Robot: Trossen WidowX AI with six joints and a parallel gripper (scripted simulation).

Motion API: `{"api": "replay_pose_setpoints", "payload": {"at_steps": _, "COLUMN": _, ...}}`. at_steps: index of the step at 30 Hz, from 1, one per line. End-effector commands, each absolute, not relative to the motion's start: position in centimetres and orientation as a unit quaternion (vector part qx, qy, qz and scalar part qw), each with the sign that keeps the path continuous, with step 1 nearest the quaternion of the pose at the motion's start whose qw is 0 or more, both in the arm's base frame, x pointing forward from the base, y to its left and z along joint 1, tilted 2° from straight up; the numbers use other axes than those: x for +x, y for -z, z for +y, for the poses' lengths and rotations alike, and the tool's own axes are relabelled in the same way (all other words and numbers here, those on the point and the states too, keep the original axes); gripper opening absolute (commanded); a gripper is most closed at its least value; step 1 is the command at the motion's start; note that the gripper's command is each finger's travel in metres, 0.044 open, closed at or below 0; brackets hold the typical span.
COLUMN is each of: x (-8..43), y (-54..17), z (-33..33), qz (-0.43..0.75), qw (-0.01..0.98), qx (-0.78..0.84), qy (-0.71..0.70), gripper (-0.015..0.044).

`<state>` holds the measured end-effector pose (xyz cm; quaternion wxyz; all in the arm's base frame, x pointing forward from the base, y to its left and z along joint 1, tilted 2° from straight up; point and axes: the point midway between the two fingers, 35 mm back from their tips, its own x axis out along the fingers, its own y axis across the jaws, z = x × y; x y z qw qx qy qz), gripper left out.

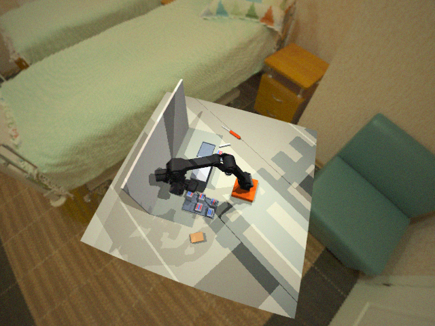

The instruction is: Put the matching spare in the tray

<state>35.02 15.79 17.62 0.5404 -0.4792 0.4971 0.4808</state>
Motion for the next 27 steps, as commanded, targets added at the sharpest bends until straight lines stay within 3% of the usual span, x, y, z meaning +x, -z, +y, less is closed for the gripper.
{"api": "replay_pose_setpoints", "payload": {"at_steps": 1, "x": 36.0, "y": -17.6, "z": 13.2, "qz": 0.498, "qw": 0.538, "qx": -0.482, "qy": -0.48, "gripper": 0.0}}
{"api": "replay_pose_setpoints", "payload": {"at_steps": 27, "x": 37.9, "y": -17.0, "z": -3.3, "qz": 0.508, "qw": 0.552, "qx": -0.474, "qy": -0.46, "gripper": 0.0}}
